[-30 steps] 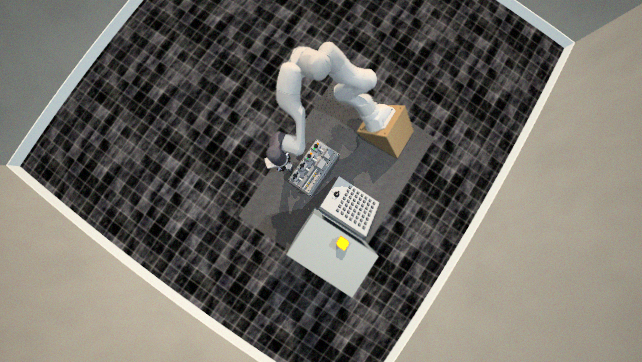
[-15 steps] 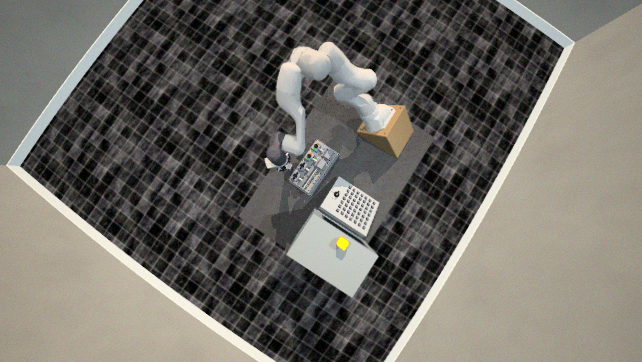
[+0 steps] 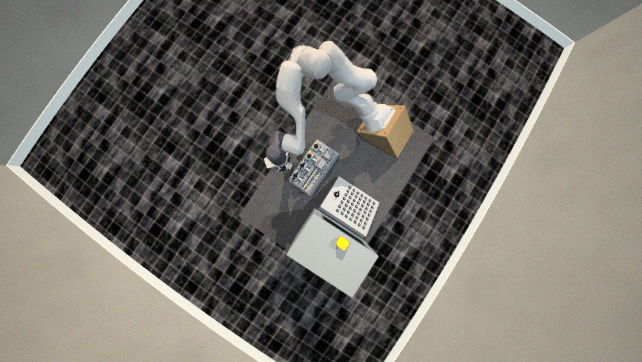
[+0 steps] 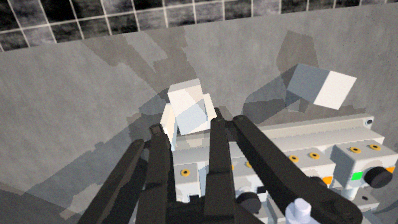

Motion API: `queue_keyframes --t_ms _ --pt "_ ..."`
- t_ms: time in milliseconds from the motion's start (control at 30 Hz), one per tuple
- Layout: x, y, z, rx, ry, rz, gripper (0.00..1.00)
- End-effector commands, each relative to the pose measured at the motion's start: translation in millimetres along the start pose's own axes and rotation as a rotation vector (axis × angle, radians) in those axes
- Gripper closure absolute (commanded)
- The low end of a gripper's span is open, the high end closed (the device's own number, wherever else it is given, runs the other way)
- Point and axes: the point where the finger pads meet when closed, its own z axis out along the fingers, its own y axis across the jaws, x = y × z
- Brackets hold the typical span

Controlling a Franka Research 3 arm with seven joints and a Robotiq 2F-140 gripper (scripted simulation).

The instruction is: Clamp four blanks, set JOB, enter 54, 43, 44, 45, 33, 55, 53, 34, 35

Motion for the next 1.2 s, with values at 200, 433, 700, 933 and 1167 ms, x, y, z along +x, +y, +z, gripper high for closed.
queue_keyframes --t_ms 200,433,700,933,1167 --pt "-0.6 -0.4 -37.6 -0.001 0.001 -0.004 1.00" --pt "-0.7 -0.4 -85.0 -0.001 0.001 -0.004 1.00" --pt "-0.7 -0.4 -122.7 -0.001 0.001 -0.004 1.00" --pt "-0.8 -0.4 -150.2 -0.001 0.001 -0.004 1.00" --pt "-0.8 -0.4 -157.1 -0.001 0.001 -0.004 1.00"
